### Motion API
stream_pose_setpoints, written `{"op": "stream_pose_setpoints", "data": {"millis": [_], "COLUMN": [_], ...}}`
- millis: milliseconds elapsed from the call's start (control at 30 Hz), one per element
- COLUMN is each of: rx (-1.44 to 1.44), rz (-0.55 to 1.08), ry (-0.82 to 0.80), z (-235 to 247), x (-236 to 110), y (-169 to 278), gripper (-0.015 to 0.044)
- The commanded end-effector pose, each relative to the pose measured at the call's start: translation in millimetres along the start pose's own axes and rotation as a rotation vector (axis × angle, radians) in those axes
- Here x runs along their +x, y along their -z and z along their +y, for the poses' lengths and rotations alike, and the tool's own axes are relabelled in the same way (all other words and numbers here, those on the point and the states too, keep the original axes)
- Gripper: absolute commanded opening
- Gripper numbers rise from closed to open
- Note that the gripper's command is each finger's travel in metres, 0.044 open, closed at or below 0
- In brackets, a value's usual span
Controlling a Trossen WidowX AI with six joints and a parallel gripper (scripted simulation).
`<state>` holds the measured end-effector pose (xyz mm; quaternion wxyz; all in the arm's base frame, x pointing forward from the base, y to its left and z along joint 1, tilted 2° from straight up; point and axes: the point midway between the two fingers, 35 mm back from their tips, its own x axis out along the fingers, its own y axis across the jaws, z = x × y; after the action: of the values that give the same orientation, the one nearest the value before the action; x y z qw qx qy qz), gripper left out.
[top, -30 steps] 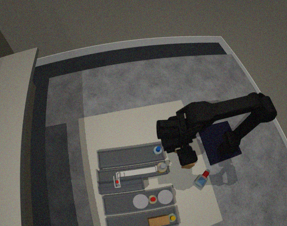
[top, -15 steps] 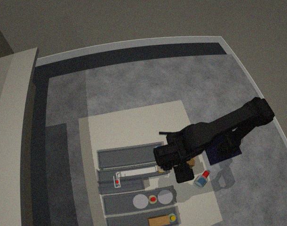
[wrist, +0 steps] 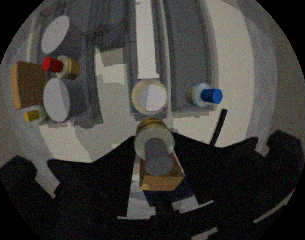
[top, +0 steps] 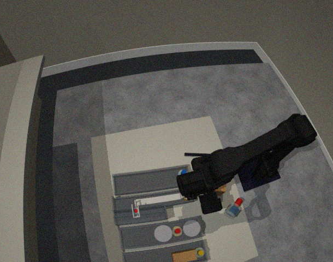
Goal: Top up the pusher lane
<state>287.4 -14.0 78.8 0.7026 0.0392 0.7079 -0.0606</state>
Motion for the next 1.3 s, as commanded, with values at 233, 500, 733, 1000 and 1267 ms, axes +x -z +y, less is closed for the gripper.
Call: {"op": "stream_pose_setpoints", "data": {"millis": [233,500,733,1000,1267], "rx": [0.005,0.005,0.005,0.005,0.005], "rz": [0.001,0.000,0.000,0.000,0.000], "ry": [-0.004,-0.004,-0.004,-0.004,-0.004], "z": [1,1,1,1,1], "x": [1,1,1,1,1], "y": [-3,-6,-9,-12,-15], "gripper": [0.0000,0.0000,0.0000,0.0000,0.0000]}}
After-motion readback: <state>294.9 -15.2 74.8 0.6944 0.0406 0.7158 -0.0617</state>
